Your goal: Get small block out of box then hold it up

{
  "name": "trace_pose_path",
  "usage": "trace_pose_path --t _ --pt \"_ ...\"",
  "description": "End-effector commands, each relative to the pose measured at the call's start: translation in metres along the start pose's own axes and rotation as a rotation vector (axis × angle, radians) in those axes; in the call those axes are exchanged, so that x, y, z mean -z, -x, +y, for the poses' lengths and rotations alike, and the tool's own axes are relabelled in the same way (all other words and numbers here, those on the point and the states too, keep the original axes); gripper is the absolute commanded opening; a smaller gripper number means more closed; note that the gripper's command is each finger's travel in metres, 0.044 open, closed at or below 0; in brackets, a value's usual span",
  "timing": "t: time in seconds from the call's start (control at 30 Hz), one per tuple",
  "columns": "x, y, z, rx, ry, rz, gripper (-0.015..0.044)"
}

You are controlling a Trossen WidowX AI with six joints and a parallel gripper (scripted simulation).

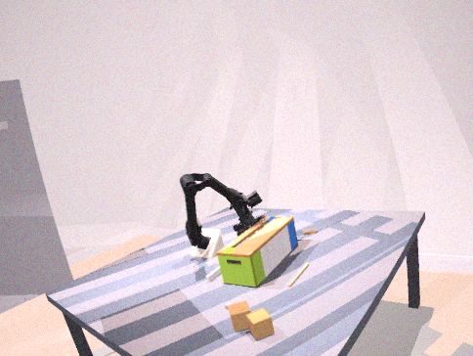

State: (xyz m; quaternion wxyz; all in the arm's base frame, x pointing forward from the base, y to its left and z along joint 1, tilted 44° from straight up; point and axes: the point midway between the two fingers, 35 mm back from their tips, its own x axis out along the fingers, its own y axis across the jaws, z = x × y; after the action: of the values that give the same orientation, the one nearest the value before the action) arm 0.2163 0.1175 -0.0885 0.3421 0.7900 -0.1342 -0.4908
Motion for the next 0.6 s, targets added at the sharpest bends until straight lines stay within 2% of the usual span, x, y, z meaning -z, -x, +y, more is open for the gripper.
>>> trace_pose_path --t 0.0,0.23,0.37,0.47,0.57 --pt "-0.006 -0.005 0.002 -0.01 0.016 -0.005 0.0285" --pt "-0.006 -0.005 0.002 -0.01 0.016 -0.005 0.0101" --pt "-0.006 -0.005 0.002 -0.01 0.016 -0.005 0.0075" --pt "-0.002 0.002 0.001 -0.009 0.014 -0.005 0.0" --pt "0.006 0.017 -0.001 -0.006 0.011 -0.005 0.0"
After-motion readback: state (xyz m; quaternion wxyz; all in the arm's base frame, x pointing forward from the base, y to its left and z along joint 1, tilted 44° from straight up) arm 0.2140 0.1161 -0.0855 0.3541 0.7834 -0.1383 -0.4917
